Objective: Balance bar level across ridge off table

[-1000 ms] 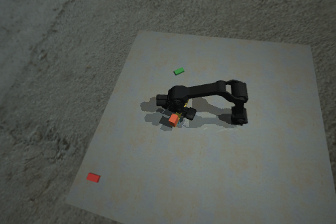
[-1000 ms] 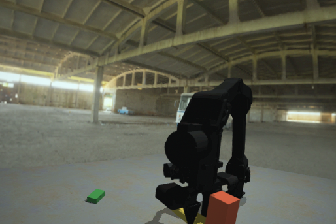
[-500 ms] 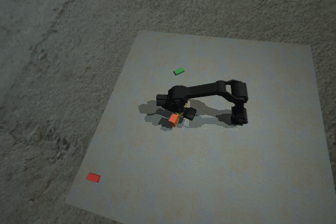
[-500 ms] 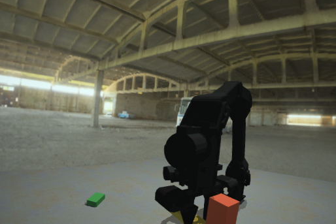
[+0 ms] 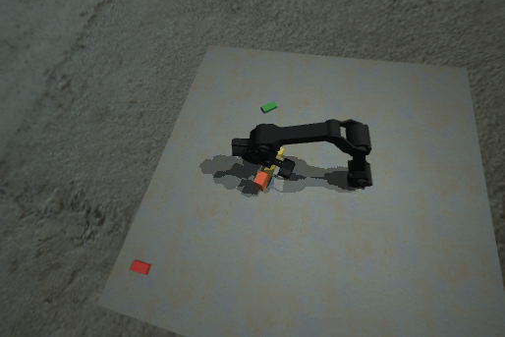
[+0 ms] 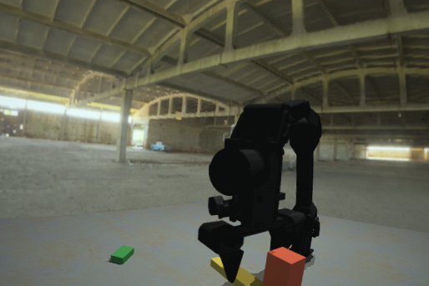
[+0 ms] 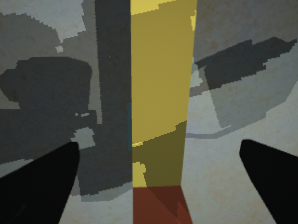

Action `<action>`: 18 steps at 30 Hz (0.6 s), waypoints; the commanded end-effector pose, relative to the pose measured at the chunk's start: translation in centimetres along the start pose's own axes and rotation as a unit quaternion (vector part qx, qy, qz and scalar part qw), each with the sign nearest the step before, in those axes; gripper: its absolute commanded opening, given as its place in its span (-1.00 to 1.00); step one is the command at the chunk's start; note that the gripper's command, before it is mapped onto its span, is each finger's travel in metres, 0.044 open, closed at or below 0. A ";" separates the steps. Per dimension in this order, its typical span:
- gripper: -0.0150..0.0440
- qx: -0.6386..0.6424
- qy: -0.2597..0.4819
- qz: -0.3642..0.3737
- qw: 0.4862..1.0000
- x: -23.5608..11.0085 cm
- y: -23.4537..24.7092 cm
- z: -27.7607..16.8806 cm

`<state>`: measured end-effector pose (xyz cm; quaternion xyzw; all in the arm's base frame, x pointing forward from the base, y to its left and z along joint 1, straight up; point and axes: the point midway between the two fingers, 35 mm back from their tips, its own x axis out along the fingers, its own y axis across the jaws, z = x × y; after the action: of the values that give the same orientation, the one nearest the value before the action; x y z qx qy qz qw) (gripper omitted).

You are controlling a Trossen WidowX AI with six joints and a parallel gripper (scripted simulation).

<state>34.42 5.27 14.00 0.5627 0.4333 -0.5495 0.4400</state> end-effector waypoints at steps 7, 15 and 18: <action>1.00 0.000 0.004 0.010 1.000 -7.0 -0.2 0.1; 1.00 0.000 0.004 0.010 1.000 -7.0 -0.2 0.1; 1.00 0.000 0.004 0.010 1.000 -7.0 -0.2 0.1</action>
<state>34.01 5.21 20.90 0.5692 0.4295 -0.5425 0.4440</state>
